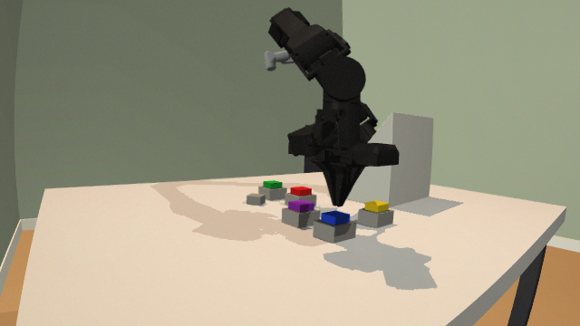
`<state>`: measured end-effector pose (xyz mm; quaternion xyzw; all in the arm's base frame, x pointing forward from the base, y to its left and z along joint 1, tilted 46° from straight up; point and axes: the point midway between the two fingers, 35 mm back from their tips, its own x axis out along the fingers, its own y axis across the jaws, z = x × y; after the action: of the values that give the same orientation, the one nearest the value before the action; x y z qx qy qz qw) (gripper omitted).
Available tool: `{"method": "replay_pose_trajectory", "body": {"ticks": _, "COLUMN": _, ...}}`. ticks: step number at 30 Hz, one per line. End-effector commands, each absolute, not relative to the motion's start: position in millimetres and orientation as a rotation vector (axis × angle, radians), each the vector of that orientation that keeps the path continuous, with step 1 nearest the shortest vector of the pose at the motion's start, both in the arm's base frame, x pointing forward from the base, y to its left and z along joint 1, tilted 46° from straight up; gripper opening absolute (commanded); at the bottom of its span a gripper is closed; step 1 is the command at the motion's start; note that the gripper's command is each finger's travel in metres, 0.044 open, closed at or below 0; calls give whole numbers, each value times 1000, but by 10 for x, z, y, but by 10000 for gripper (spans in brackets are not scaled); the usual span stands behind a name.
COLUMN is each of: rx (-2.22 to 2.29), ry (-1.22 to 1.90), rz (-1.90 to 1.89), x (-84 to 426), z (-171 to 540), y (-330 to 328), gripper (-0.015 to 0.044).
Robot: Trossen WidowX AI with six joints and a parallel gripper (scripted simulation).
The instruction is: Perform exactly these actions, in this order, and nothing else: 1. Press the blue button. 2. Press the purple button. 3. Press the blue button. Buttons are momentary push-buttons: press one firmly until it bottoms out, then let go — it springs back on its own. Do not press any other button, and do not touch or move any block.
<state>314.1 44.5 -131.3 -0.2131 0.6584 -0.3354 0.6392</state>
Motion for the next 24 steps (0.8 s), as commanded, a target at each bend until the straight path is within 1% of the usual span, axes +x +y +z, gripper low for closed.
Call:
{"method": "replay_pose_trajectory", "body": {"ticks": 1, "rx": -471, "ry": 1491, "rz": -764, "x": 3185, "z": -1217, "y": 543, "gripper": 20}}
{"method": "replay_pose_trajectory", "body": {"ticks": 3, "rx": -471, "ry": 1491, "rz": -763, "x": 3191, "z": -1195, "y": 567, "gripper": 20}}
{"method": "replay_pose_trajectory", "body": {"ticks": 7, "rx": -469, "ry": 1492, "rz": -761, "x": 3236, "z": -809, "y": 959, "gripper": 20}}
{"method": "replay_pose_trajectory", "body": {"ticks": 13, "rx": -470, "ry": 1492, "rz": -761, "x": 3235, "z": -783, "y": 983, "gripper": 20}}
{"method": "replay_pose_trajectory", "body": {"ticks": 15, "rx": -470, "ry": 1492, "rz": -761, "x": 3227, "z": -715, "y": 925, "gripper": 20}}
{"method": "replay_pose_trajectory", "body": {"ticks": 21, "rx": -474, "ry": 1493, "rz": -764, "x": 3042, "z": -180, "y": 397, "gripper": 20}}
{"method": "replay_pose_trajectory", "body": {"ticks": 24, "rx": -475, "ry": 1494, "rz": -765, "x": 3009, "z": -127, "y": 336, "gripper": 20}}
